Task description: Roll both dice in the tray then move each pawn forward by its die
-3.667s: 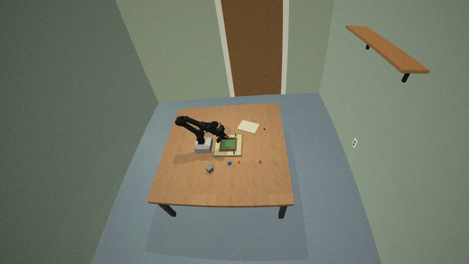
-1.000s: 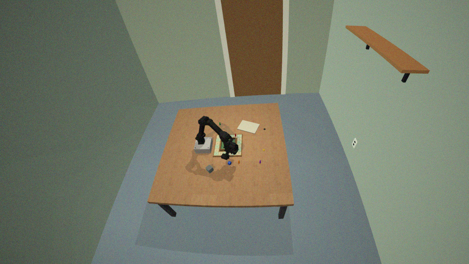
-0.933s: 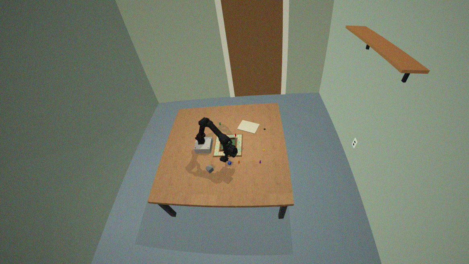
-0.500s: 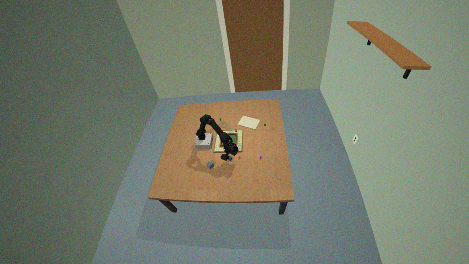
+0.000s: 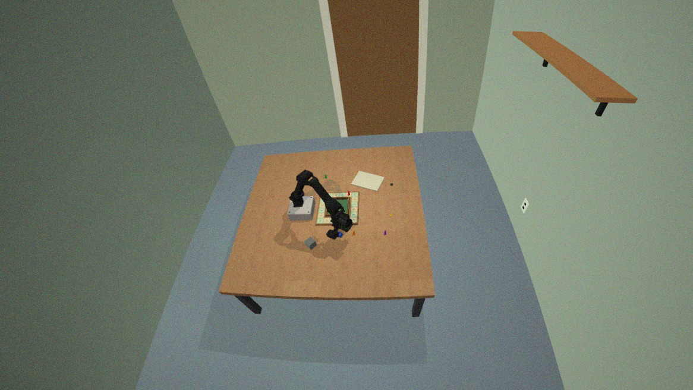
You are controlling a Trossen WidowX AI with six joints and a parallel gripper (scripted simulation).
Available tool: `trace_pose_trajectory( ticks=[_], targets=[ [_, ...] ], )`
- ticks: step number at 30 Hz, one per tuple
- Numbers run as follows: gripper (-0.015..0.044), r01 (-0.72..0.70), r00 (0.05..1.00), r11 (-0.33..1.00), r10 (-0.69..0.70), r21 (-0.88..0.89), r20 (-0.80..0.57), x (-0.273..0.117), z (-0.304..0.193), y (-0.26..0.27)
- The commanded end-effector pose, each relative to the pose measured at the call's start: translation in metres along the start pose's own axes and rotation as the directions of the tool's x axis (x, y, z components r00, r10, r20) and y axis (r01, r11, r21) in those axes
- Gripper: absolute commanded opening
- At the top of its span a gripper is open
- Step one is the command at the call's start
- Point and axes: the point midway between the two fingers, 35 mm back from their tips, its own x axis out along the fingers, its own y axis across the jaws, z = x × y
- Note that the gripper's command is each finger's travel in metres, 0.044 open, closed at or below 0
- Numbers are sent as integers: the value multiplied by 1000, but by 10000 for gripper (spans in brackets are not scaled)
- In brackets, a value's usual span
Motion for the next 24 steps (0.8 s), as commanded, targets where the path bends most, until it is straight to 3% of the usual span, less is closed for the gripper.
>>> trace_pose_trajectory(
  ticks=[1, 10, 16, 22, 24],
  targets=[
    [275, -2, 1000, 1000, 2, -2, -13, 9, -4, 0],
    [275, -2, 1000, 1000, 2, -2, -14, 21, -5, 0],
    [118, -2, 1000, 1000, 2, -2, -14, 21, -5, 0],
    [78, -2, 1000, 1000, 2, -2, -14, 21, -5, 0],
    [25, -2, 1000, 1000, 2, -2, -14, 20, -4, 0]
  ],
)
